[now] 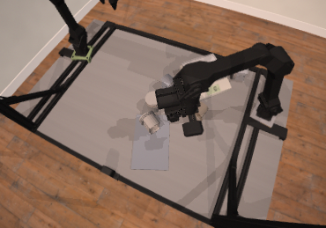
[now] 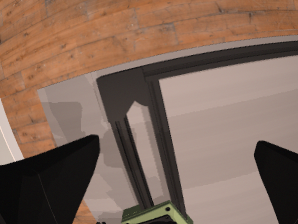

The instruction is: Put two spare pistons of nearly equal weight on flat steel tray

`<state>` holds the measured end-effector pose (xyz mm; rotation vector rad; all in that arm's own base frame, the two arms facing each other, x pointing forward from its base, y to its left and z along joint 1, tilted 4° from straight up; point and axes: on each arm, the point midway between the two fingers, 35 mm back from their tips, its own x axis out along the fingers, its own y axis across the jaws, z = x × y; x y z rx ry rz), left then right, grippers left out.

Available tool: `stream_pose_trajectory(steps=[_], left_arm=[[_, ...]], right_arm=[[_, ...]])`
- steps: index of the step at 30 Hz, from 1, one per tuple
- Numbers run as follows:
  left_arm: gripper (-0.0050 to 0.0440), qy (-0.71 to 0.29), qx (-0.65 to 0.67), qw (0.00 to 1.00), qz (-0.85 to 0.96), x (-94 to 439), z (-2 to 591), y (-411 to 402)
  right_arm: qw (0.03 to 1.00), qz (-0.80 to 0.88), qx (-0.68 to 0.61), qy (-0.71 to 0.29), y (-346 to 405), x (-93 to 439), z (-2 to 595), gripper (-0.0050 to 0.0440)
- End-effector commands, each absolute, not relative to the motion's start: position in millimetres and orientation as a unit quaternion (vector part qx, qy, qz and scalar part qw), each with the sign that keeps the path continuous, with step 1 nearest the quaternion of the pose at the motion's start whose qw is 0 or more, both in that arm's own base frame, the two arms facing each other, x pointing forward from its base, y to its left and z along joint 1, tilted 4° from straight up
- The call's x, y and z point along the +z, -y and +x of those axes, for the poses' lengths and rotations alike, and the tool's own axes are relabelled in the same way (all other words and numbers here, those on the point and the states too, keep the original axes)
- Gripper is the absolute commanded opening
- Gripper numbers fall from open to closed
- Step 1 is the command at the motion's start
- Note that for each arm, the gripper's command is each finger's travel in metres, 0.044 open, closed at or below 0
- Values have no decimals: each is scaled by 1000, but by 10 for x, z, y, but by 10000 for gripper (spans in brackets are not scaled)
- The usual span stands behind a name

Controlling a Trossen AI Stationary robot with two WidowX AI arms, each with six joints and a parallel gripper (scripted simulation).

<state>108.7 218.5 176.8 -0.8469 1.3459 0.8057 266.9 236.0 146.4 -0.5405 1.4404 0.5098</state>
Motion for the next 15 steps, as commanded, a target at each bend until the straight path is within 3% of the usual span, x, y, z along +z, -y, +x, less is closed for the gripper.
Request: stream_pose_trajectory(steps=[1, 15], left_arm=[[440, -587, 351, 629, -370, 1767, 1090, -2182], [440, -587, 351, 629, -370, 1767, 1090, -2182]], right_arm=[[682, -261, 237, -641, -2364, 1435, 2674, 378], [683, -252, 226, -647, -2323, 1416, 2714, 378]])
